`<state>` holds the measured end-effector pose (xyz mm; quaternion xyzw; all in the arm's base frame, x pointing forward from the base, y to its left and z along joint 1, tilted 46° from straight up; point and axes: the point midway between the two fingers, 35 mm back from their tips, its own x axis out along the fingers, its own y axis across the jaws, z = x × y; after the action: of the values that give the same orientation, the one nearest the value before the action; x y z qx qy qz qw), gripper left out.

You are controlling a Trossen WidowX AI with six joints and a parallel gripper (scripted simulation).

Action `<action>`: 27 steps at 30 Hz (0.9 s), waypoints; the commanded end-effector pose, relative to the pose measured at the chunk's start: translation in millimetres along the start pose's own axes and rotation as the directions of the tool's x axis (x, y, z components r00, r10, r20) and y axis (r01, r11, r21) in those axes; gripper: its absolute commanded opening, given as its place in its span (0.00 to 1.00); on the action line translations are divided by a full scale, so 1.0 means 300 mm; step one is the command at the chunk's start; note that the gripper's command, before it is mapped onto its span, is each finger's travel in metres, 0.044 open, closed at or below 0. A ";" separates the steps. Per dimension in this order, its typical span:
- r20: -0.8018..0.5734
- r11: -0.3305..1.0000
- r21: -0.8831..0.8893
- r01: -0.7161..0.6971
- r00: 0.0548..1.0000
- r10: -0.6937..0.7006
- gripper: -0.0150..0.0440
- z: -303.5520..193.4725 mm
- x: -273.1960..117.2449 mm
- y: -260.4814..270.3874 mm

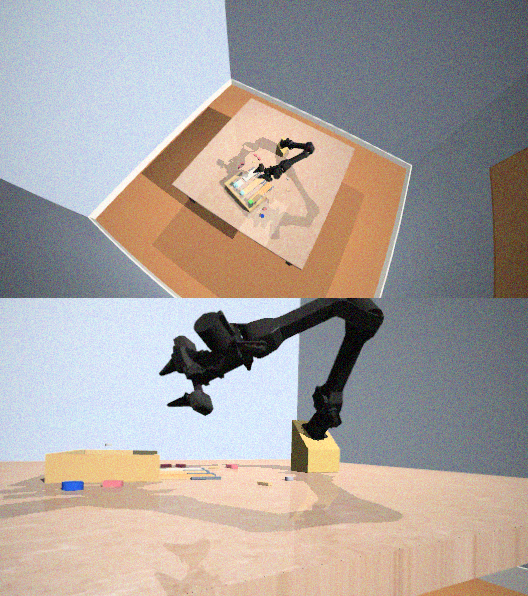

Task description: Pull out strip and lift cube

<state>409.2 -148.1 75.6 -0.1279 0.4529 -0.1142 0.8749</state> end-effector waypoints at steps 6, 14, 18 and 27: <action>0.148 0.901 0.351 -0.255 0.965 0.215 0.93 -0.154 -0.011 -0.028; 0.500 0.429 0.634 -0.644 0.764 0.409 0.93 -0.361 -0.187 -0.013; 0.508 0.416 0.635 -0.651 0.757 0.411 0.93 -0.365 -0.193 -0.012; 0.508 0.416 0.635 -0.651 0.757 0.411 0.93 -0.365 -0.193 -0.012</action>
<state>287.3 -146.4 57.9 0.4018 0.2504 0.0039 0.8808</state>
